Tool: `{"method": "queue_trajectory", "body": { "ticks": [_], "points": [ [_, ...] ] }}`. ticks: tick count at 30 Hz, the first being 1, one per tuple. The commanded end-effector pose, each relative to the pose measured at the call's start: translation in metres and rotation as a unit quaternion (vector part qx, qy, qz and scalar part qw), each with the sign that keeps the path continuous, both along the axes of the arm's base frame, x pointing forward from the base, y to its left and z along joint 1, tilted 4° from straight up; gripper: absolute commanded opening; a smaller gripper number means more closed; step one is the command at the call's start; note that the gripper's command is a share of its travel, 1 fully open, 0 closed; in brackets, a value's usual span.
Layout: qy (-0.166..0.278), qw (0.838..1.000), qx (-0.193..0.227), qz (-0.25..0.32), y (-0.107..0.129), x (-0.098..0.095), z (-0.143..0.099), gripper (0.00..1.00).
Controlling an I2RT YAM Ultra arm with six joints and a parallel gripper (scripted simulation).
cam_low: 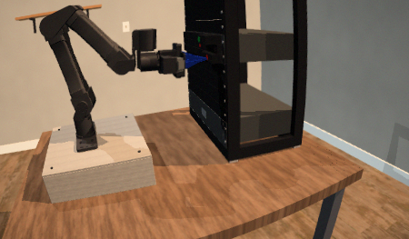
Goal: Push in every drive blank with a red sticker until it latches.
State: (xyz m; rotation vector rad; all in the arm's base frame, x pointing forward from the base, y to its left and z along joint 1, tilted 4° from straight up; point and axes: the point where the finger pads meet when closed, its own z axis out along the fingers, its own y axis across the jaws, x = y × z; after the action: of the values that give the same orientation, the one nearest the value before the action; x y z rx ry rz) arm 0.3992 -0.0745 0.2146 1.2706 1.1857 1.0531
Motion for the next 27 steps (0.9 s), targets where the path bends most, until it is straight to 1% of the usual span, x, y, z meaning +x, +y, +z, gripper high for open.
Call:
{"method": "queue_trajectory", "body": {
  "ticks": [1, 4, 6, 8, 27],
  "points": [
    [-0.032, 0.999, -0.014, -0.001, -0.0004, 0.0105, 0.0266, 0.00],
    [-0.030, 0.999, -0.014, -0.001, -0.0005, 0.0118, 0.0262, 0.00],
    [-0.019, 1.000, -0.011, 0.000, -0.0004, 0.0136, 0.0227, 0.00],
    [-0.031, 0.999, -0.014, 0.000, -0.0004, 0.0152, 0.0308, 0.00],
    [-0.031, 0.999, -0.014, -0.001, -0.0013, 0.0154, 0.0312, 0.00]
  ]
}}
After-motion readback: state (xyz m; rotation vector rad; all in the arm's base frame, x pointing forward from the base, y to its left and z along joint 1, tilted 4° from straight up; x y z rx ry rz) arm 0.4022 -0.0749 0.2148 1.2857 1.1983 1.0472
